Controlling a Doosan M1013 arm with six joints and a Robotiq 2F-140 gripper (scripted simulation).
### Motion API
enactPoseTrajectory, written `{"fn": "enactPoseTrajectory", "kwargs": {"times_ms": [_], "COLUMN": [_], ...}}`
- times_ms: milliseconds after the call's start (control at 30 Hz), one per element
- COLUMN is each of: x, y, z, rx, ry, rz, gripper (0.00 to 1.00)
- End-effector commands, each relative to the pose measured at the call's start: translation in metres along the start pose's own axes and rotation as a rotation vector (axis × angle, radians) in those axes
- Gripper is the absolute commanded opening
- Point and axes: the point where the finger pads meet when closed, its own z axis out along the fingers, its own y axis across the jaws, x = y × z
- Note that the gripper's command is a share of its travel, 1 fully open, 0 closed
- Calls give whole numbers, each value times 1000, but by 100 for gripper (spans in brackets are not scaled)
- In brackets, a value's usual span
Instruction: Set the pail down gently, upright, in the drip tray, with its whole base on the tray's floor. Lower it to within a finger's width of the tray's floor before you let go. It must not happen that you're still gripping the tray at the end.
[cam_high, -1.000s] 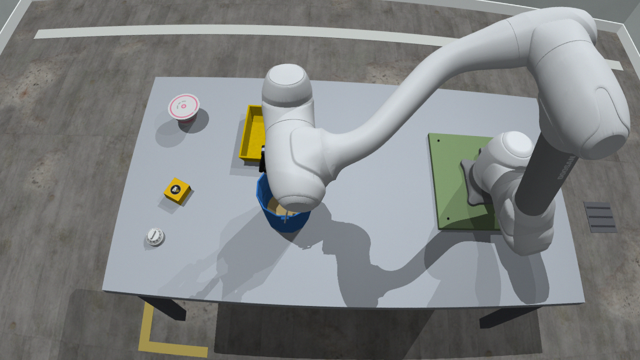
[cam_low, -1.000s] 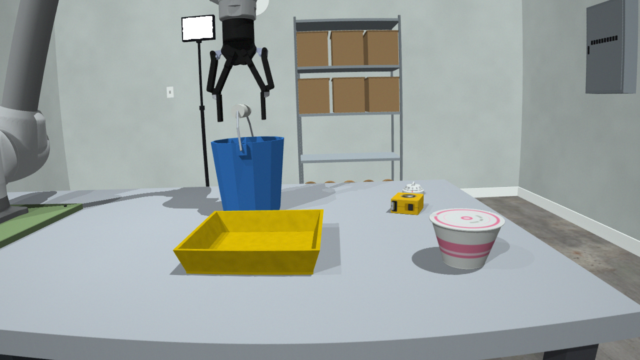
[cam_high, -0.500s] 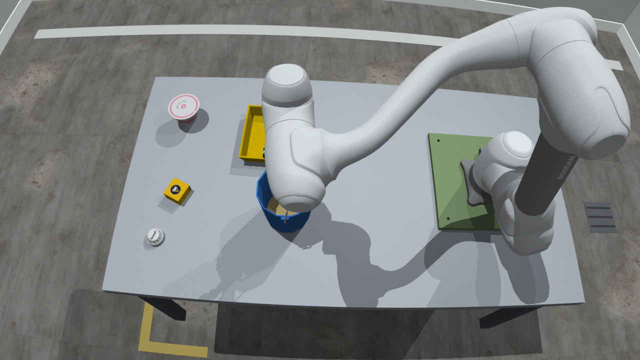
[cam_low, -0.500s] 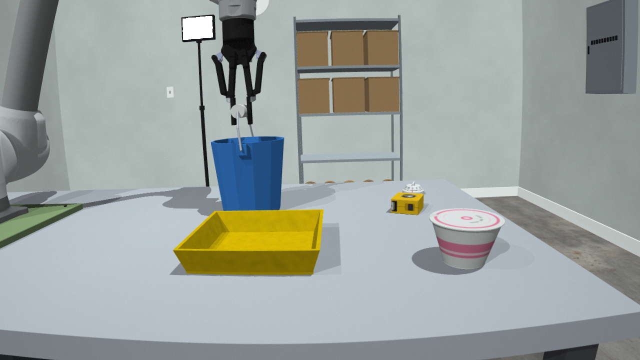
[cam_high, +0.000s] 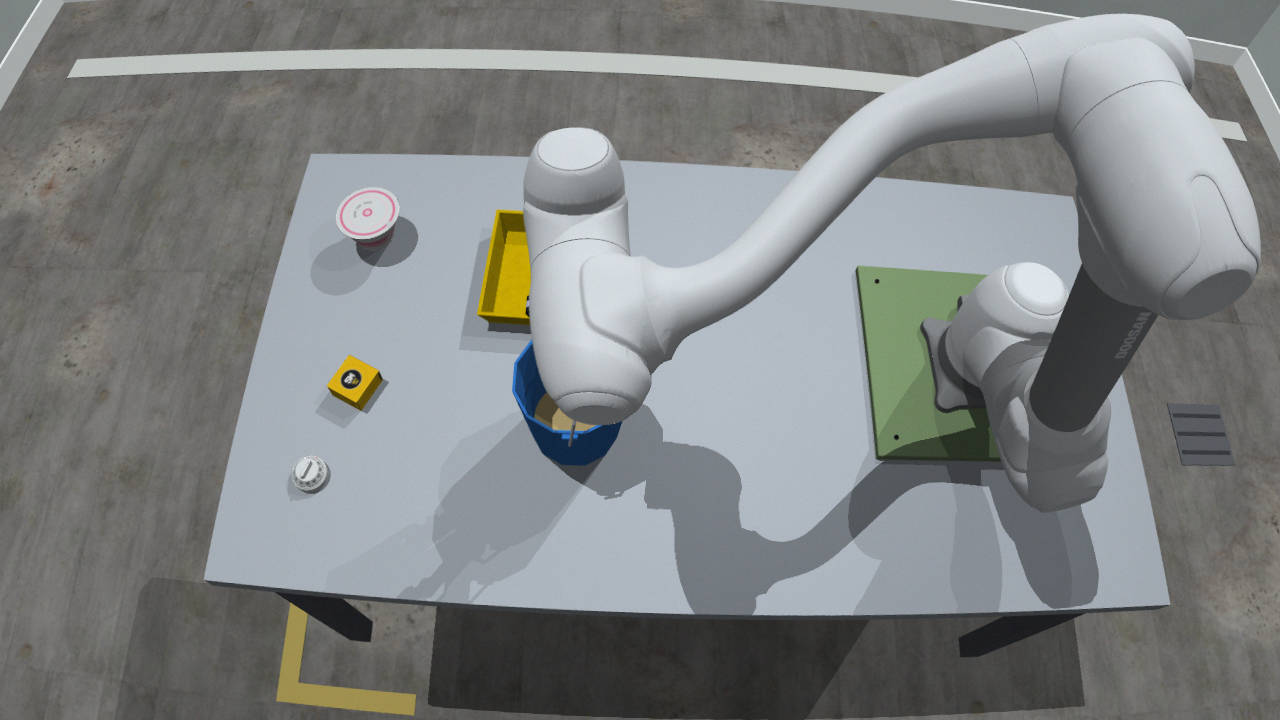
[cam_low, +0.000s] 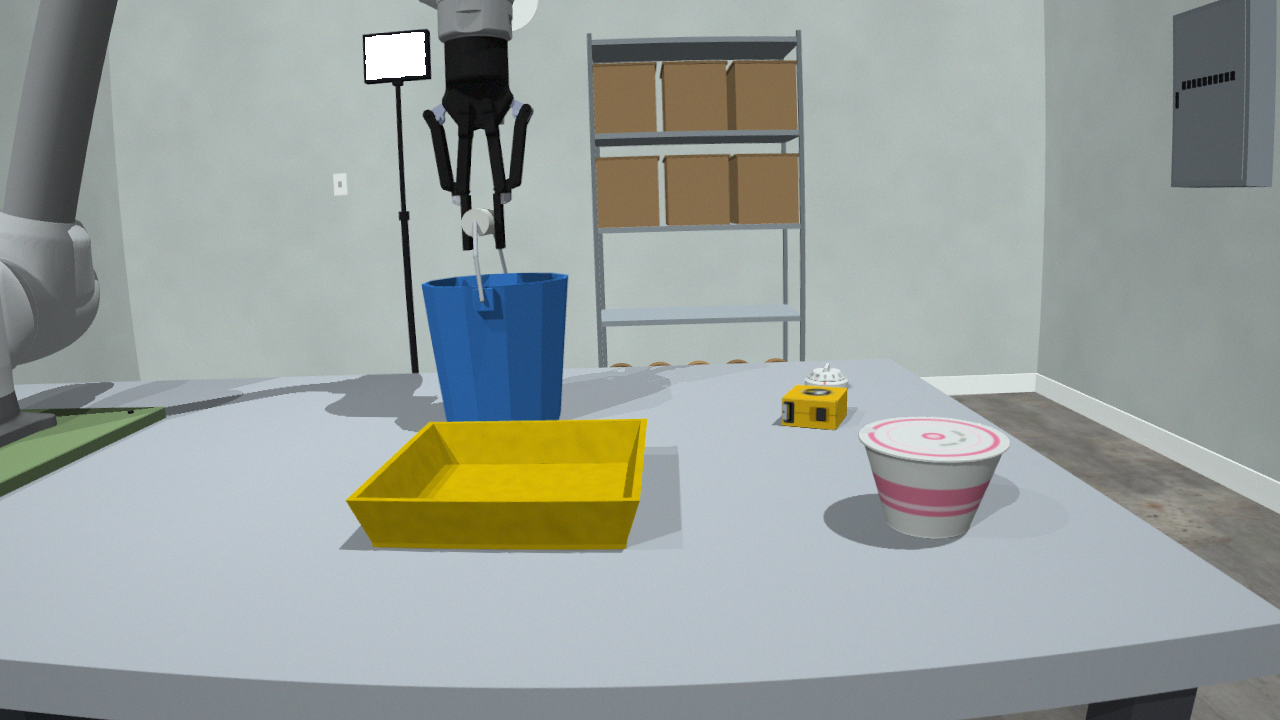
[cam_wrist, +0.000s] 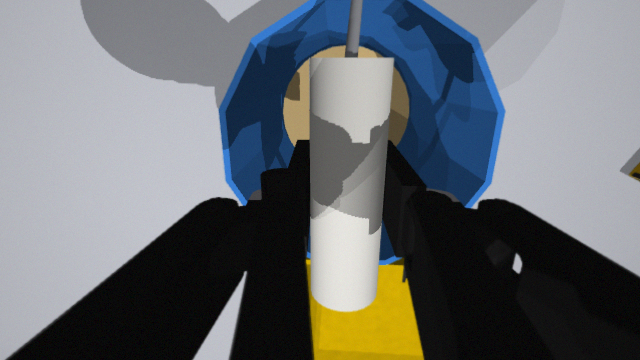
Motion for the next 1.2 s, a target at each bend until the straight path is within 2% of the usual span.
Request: {"fn": "enactPoseTrajectory", "kwargs": {"times_ms": [0, 533, 1167], "x": [0, 0, 0], "y": [0, 0, 0], "z": [-1, -5, -26], "rx": [-1, -1, -1], "ry": [1, 1, 1], "rz": [0, 0, 0], "gripper": [10, 10, 10]}}
